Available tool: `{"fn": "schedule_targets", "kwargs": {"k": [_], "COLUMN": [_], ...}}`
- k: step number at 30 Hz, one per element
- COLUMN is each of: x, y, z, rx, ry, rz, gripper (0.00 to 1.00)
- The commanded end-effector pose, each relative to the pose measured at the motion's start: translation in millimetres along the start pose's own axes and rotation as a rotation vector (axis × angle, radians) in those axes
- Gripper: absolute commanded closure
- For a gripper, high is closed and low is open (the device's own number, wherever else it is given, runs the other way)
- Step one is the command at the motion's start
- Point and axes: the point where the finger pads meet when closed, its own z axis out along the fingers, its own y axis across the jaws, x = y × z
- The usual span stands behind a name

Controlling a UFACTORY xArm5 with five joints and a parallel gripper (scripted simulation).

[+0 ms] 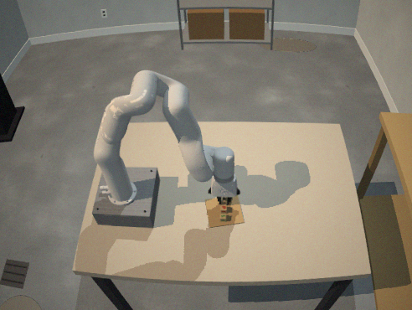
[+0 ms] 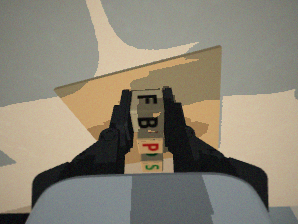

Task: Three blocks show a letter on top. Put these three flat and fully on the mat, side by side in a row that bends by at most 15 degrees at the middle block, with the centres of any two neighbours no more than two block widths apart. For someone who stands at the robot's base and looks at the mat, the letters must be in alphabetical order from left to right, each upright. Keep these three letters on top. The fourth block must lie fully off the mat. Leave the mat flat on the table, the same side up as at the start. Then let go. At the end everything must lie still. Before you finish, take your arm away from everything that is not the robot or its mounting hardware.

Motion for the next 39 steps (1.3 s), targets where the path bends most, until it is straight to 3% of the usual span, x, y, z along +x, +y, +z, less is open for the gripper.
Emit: {"fn": "schedule_targets", "kwargs": {"k": [1,39], "x": [0.1,0.1], "y": [1.3,1.3], "z": [-0.8,2.9], "rx": [-0.003,-0.003], "ry": [0.0,0.0], "rz": [0.0,0.0], "gripper": [0.79,0.79]}}
